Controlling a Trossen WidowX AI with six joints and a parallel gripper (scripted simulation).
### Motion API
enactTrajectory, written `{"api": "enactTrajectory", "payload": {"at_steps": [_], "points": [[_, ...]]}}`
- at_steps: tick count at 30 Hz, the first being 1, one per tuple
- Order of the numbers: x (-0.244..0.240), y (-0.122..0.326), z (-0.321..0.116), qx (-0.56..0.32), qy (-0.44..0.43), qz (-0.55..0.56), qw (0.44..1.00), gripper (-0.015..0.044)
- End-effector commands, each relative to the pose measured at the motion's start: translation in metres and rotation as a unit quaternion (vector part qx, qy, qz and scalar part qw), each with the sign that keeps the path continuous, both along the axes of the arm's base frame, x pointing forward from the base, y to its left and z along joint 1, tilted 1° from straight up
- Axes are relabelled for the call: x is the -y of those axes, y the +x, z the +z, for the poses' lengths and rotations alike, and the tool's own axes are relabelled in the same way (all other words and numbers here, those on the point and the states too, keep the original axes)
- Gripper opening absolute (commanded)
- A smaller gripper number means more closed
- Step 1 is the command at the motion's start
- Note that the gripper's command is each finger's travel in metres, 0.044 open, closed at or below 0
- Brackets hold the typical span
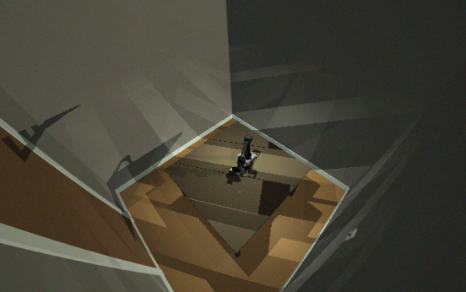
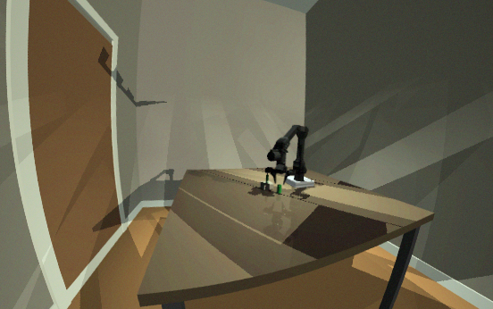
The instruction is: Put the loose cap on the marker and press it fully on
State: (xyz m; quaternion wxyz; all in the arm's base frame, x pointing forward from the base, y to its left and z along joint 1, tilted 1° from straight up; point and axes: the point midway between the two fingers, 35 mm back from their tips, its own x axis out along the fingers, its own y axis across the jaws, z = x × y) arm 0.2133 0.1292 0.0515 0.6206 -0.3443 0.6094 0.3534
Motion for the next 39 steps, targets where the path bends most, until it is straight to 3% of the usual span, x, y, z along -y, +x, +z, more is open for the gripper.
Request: {"api": "enactTrajectory", "payload": {"at_steps": [1, 25, 29, 39], "points": [[0.001, -0.001, -0.009, -0.004, -0.005, 0.003, 1.000, 0.0243], [0.002, -0.002, -0.043, -0.004, -0.006, 0.003, 1.000, 0.0243], [0.003, -0.001, -0.043, -0.004, -0.006, 0.003, 1.000, 0.0138], [0.002, -0.002, -0.043, -0.004, -0.006, 0.003, 1.000, 0.0051]]}}
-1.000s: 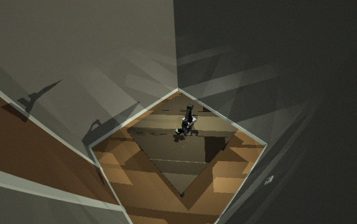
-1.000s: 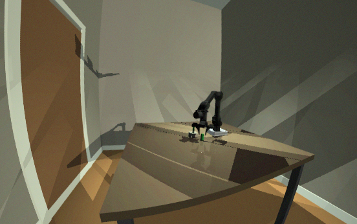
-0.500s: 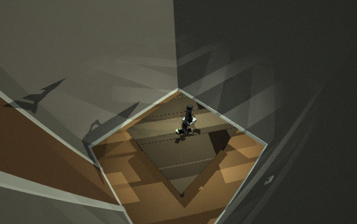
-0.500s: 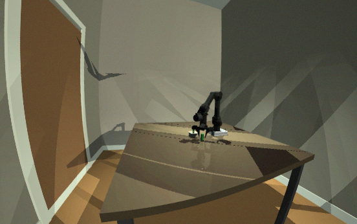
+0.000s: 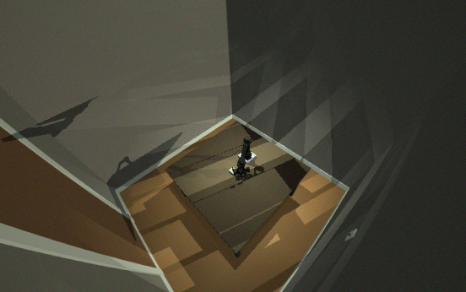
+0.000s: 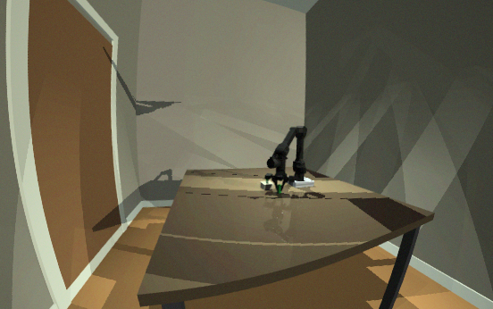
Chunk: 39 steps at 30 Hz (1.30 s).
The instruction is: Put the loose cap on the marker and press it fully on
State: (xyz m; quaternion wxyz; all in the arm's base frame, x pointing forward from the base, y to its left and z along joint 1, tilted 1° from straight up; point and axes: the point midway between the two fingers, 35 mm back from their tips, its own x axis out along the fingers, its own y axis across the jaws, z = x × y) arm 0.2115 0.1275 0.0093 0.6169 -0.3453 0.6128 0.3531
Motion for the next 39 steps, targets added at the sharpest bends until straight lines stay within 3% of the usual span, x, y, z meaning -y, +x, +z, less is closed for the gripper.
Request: {"api": "enactTrajectory", "payload": {"at_steps": [1, 2, 25, 39], "points": [[0.000, 0.000, 0.001, 0.000, -0.002, 0.003, 1.000, 0.0025], [0.000, 0.000, 0.003, 0.000, -0.002, 0.003, 1.000, 0.0000], [0.001, 0.001, 0.061, 0.000, -0.002, 0.003, 1.000, 0.0000], [0.029, 0.024, 0.082, 0.002, -0.003, 0.003, 1.000, 0.0000]]}}
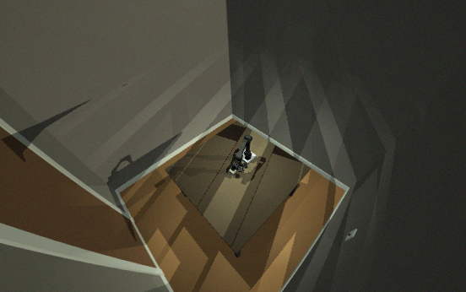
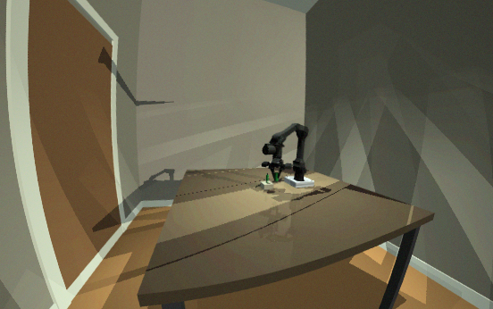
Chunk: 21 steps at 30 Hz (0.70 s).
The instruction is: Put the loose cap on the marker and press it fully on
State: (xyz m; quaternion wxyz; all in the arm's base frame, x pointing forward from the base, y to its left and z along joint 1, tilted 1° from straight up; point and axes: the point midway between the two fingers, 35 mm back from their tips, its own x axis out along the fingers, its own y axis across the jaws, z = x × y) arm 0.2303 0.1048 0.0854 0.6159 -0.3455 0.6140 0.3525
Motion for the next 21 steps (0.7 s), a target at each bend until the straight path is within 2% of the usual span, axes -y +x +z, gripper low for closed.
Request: {"api": "enactTrajectory", "payload": {"at_steps": [1, 21], "points": [[0.009, 0.007, 0.007, 0.003, -0.002, 0.003, 1.000, 0.0000], [0.062, 0.031, 0.039, 0.004, -0.006, 0.003, 1.000, 0.0000]]}}
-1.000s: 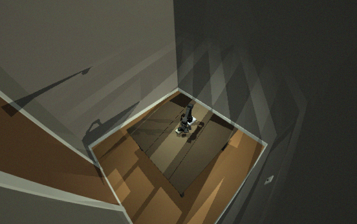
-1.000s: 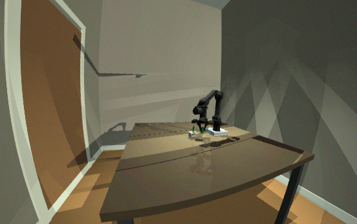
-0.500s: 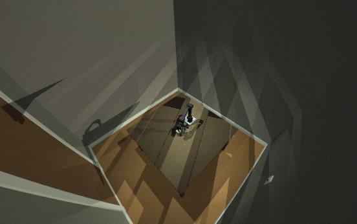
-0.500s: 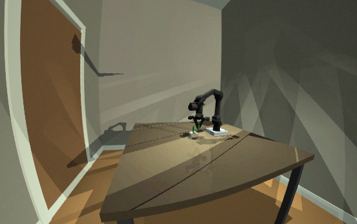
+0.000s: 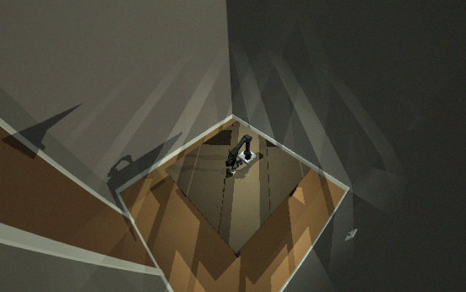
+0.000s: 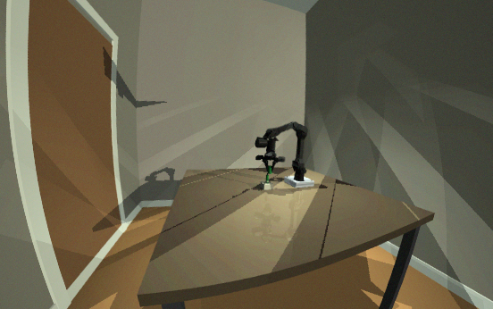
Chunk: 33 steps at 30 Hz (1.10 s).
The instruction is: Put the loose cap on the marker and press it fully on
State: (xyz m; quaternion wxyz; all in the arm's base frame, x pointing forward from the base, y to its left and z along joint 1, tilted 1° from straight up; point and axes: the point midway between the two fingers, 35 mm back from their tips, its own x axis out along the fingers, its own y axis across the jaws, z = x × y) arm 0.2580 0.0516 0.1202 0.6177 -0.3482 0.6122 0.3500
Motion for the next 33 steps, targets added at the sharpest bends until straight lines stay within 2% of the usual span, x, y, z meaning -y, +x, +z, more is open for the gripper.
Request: {"api": "enactTrajectory", "payload": {"at_steps": [1, 9, 33], "points": [[0.011, 0.004, 0.006, 0.000, -0.004, 0.003, 1.000, 0.0000], [0.024, 0.007, 0.013, 0.000, -0.004, 0.003, 1.000, 0.0000], [0.024, 0.009, -0.019, 0.000, -0.004, 0.003, 1.000, 0.0000]]}}
